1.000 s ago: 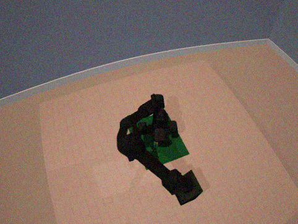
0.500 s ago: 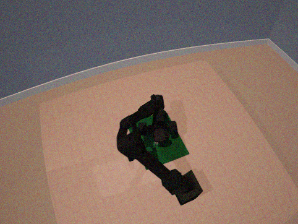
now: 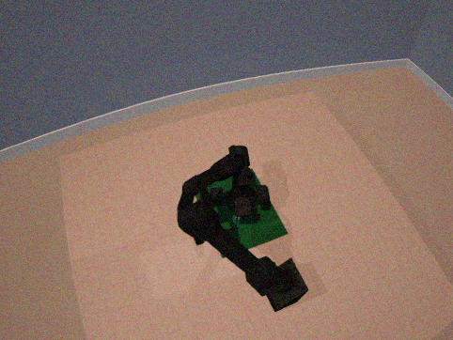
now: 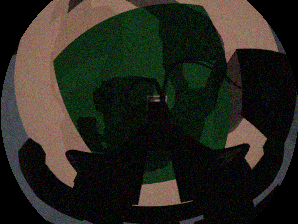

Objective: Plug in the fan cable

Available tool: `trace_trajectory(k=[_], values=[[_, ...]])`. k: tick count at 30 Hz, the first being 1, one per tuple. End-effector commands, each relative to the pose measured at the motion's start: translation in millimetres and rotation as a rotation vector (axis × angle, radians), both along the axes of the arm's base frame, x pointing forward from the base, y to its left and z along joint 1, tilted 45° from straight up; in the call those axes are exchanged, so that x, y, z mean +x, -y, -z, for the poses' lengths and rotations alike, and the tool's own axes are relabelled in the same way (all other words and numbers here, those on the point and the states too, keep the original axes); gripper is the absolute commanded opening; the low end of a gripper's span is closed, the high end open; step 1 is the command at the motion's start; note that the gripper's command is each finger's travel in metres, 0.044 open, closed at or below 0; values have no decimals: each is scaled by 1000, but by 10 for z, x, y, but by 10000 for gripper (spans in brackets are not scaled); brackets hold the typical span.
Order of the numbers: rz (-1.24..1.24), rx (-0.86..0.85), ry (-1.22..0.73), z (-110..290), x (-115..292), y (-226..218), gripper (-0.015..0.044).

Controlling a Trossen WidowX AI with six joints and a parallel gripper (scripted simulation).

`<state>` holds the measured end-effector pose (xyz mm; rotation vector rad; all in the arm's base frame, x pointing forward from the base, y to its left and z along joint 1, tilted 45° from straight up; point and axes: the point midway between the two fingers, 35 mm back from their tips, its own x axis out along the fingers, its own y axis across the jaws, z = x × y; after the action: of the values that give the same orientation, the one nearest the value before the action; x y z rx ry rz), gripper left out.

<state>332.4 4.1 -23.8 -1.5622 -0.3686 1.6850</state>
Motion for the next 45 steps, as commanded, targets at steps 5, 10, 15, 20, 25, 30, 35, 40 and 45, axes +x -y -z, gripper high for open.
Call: trace_trajectory(k=[5, 10, 15, 20, 25, 30, 35, 40, 45], values=[[-9, 7, 3, 34, 10, -48, 0], [-5, 5, 0, 31, 4, -29, 26], [-5, 5, 0, 31, 4, -29, 158], [-5, 5, 0, 31, 4, -29, 260], [4, -4, 1, -265, -19, 278, 260], [6, -5, 1, -354, -37, 362, 260], [6, -6, 3, -319, 253, 481, 260], [6, -7, 5, -234, 636, 635, 260], [6, -8, 7, -113, 962, 762, 260]])
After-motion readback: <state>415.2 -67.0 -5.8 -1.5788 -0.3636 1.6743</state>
